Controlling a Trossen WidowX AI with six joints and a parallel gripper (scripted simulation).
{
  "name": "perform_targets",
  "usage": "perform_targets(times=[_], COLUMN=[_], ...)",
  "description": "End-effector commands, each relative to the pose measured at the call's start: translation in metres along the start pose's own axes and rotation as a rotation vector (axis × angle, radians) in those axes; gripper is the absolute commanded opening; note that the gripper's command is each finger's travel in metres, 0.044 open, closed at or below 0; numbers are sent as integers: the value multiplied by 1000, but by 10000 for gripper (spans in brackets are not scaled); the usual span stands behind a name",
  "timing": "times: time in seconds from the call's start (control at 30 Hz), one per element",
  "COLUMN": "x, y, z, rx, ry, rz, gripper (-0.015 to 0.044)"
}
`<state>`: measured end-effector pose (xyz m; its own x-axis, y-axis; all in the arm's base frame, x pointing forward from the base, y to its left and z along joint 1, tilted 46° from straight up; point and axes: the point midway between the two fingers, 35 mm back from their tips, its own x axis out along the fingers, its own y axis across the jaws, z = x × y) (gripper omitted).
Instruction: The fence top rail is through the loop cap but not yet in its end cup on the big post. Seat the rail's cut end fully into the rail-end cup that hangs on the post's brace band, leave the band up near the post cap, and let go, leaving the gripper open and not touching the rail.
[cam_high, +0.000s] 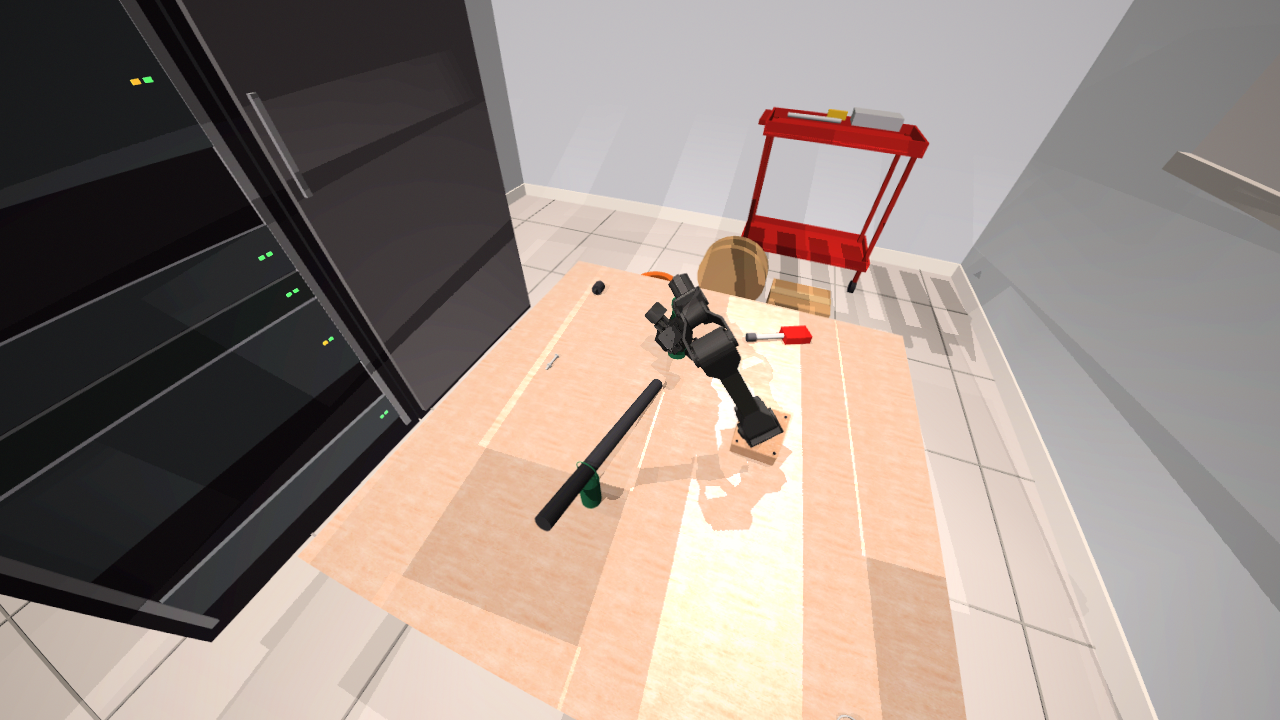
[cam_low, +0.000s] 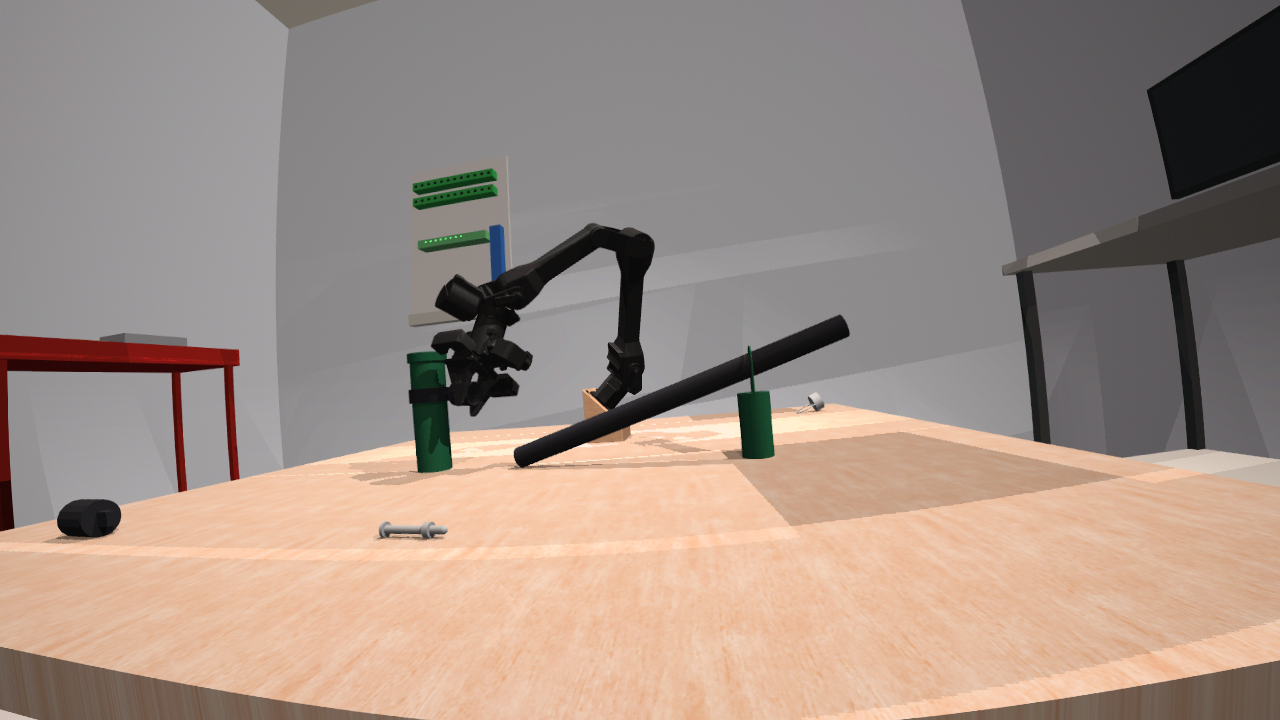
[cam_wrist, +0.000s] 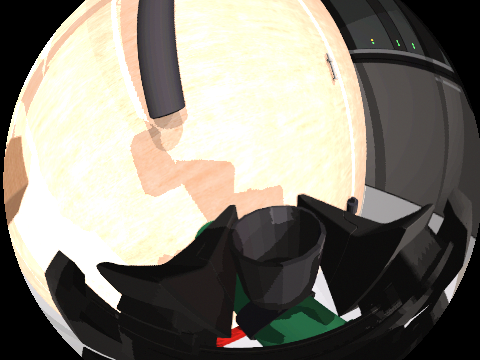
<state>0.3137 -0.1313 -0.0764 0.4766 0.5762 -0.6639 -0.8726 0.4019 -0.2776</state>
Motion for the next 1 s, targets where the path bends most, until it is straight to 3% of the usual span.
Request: perform_targets(times=[0.0,0.97], x=[-1,-4], y=[3,8], z=[0,0], rx=[-21,-73], ry=[-16,-46], rz=[0,0], gripper=[0,0])
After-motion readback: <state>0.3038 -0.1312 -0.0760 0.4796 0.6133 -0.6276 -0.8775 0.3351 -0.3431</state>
